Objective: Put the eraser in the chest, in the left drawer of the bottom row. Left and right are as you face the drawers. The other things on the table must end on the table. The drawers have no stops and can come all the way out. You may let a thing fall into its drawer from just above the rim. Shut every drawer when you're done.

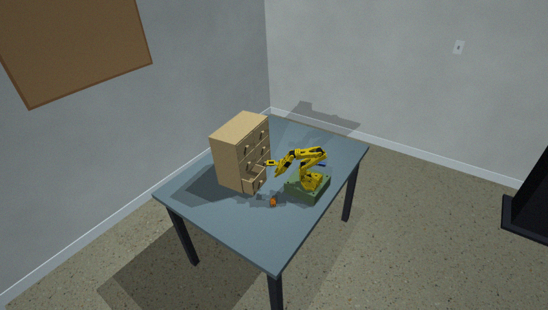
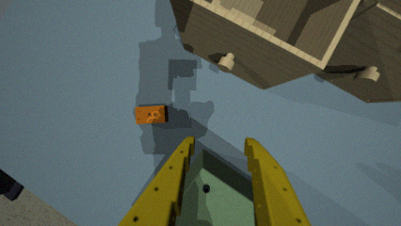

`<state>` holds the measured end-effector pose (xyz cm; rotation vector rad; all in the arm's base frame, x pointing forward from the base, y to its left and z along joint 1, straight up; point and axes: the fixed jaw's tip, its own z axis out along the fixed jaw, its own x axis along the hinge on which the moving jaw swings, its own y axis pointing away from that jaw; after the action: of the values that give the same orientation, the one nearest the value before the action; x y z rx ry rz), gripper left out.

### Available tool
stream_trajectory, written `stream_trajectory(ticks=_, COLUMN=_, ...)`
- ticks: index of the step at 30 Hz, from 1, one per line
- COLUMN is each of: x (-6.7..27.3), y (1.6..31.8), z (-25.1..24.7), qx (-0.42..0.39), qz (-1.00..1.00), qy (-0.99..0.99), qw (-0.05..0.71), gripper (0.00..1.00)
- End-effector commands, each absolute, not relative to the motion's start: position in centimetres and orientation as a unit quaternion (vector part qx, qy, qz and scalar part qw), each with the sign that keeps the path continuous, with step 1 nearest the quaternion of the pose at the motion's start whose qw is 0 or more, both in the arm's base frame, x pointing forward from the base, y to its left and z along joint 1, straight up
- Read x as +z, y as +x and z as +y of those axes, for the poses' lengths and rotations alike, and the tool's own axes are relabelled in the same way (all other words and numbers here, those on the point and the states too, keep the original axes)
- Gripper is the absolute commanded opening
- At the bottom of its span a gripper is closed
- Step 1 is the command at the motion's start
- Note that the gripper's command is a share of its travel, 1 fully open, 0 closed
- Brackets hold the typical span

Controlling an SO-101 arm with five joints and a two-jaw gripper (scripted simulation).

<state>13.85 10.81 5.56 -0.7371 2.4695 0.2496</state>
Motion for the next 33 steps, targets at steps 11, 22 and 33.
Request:
stream_trajectory(ticks=11, x=6.3, y=11.9, z=9.2, qx=0.072, qz=0.915, qy=-0.308, qw=0.249, gripper=0.21)
stream_trajectory(ticks=22, x=6.3, y=11.9, z=9.2, qx=0.072, qz=0.915, qy=-0.308, qw=0.249, gripper=0.21)
stream_trajectory(ticks=33, x=6.3, y=11.9, z=9.2, qx=0.072, qz=0.915, qy=-0.308, qw=0.249, gripper=0.21)
